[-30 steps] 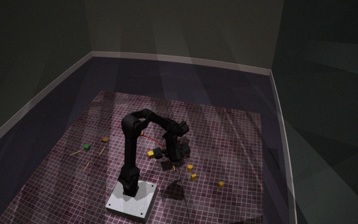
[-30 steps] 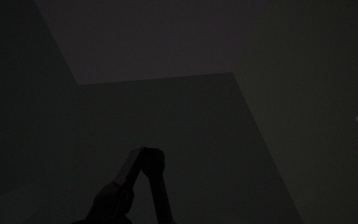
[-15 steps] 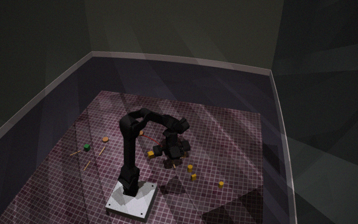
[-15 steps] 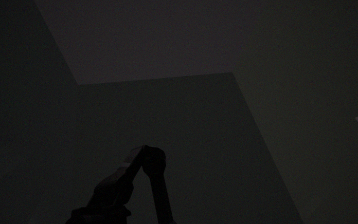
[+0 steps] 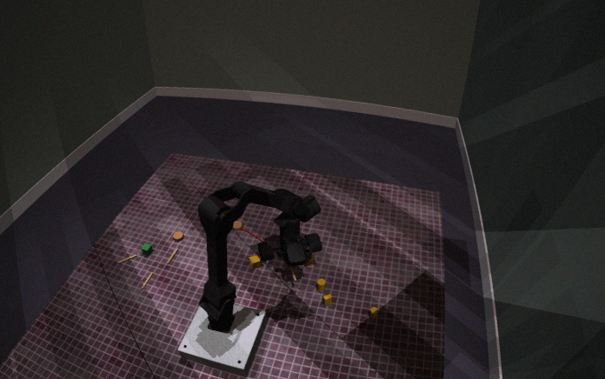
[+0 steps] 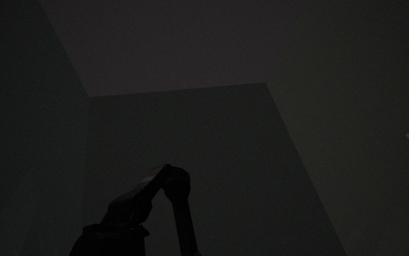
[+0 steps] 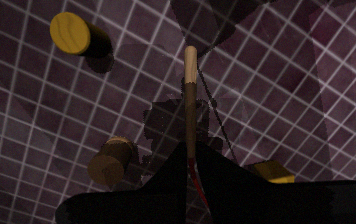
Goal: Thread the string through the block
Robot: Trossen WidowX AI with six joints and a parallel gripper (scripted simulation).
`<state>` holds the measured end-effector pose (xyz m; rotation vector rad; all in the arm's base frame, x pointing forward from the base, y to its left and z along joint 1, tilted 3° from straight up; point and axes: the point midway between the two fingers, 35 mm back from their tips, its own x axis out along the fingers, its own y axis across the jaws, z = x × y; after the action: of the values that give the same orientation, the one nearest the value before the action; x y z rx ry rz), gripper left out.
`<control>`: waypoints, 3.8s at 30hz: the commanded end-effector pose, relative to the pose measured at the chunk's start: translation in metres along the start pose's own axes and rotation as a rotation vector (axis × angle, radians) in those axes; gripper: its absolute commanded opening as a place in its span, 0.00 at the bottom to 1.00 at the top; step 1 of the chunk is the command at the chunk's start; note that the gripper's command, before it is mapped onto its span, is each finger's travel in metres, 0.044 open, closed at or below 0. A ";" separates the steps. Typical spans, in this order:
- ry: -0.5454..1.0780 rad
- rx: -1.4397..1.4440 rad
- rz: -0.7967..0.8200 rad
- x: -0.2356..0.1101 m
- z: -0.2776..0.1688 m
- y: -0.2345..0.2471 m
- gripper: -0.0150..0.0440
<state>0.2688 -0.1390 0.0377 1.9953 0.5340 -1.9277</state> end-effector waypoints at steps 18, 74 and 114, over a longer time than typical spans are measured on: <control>0.003 -0.128 0.007 -0.006 -0.005 0.002 0.25; -0.012 -2.196 0.019 -0.011 -0.064 0.015 0.25; -0.040 -3.670 0.017 -0.011 -0.106 0.018 0.25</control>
<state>0.3653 -0.1064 0.0510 -0.6906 1.3970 0.7268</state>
